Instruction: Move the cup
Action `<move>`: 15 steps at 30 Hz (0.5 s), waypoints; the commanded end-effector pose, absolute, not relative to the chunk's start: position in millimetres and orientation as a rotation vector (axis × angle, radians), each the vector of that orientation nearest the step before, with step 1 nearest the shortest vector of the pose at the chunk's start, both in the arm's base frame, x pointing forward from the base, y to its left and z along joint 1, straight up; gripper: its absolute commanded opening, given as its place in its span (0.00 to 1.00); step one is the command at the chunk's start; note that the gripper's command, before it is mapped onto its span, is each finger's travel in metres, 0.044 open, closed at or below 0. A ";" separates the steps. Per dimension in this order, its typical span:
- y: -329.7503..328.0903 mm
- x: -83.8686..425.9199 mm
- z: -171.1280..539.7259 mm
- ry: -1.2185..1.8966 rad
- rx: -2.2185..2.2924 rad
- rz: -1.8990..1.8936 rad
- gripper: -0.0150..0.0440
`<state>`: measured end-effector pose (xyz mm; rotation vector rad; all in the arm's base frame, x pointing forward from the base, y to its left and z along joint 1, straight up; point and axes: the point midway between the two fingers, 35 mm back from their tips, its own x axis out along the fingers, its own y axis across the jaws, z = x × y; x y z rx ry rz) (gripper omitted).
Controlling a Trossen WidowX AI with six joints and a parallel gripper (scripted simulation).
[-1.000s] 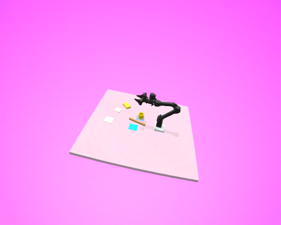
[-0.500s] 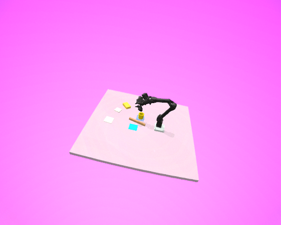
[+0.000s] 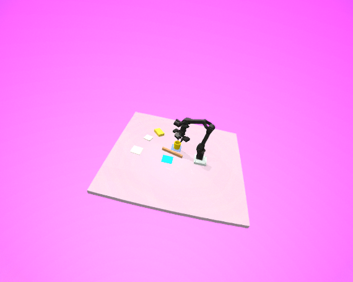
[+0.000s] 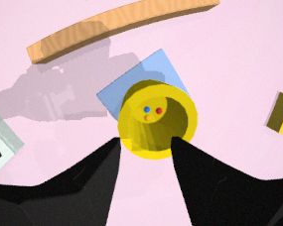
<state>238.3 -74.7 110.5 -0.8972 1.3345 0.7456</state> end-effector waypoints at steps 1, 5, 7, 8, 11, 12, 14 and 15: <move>-72.6 226.7 108.7 1.367 -0.904 0.869 0.54; -71.4 226.0 108.7 1.367 -0.904 0.869 0.54; -71.4 226.0 108.4 1.367 -0.904 0.869 0.54; -71.4 226.1 107.8 1.367 -0.904 0.869 0.54; -71.6 226.6 104.6 1.367 -0.904 0.869 0.54; -71.7 226.8 103.0 1.367 -0.904 0.869 0.54; -71.8 227.2 99.7 1.367 -0.904 0.869 0.54; -71.9 227.4 98.1 1.367 -0.904 0.869 0.54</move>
